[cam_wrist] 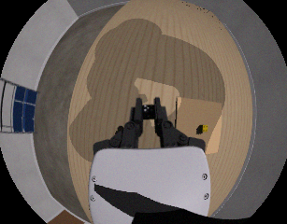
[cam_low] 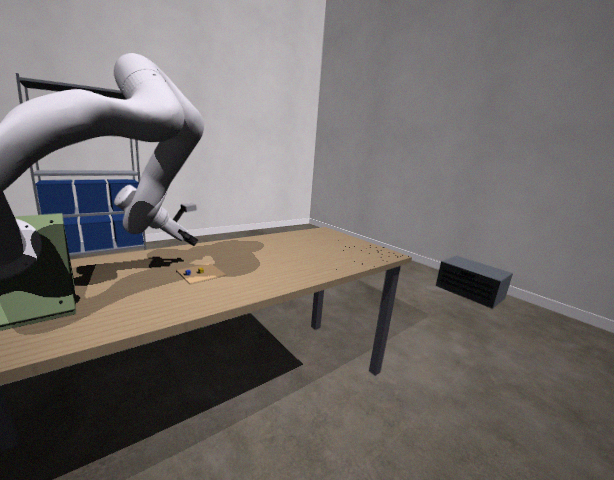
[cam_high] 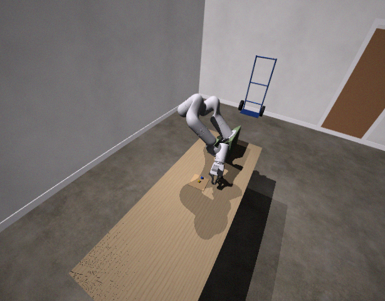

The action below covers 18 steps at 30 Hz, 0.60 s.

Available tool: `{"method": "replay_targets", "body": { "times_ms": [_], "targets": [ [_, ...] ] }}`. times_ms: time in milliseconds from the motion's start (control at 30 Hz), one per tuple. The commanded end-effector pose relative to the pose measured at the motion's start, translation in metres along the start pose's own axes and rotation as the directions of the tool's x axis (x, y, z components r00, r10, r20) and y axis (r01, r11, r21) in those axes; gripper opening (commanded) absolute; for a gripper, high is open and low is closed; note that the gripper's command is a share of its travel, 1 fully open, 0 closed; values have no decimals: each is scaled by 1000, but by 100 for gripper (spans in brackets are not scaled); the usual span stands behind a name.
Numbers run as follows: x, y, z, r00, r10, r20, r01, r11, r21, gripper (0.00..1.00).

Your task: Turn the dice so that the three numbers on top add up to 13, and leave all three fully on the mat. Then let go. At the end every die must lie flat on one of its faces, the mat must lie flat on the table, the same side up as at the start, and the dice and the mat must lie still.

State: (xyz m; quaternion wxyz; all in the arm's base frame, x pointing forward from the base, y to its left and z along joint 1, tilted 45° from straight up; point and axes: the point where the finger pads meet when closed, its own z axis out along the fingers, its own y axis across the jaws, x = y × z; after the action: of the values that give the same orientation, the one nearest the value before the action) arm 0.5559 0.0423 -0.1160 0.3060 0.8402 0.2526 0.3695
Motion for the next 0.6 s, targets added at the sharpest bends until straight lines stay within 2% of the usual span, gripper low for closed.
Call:
{"method": "replay_targets", "body": {
  "times_ms": [0, 367, 567],
  "targets": [
    [-2, 0, 4, 1000, 0, -3, 0, 1000, 0, 11],
    [-34, 0, 30, 1000, 0, -3, 0, 1000, 0, 11],
    [-41, 0, 36, 1000, 0, -3, 0, 1000, 0, 11]
  ]
}}
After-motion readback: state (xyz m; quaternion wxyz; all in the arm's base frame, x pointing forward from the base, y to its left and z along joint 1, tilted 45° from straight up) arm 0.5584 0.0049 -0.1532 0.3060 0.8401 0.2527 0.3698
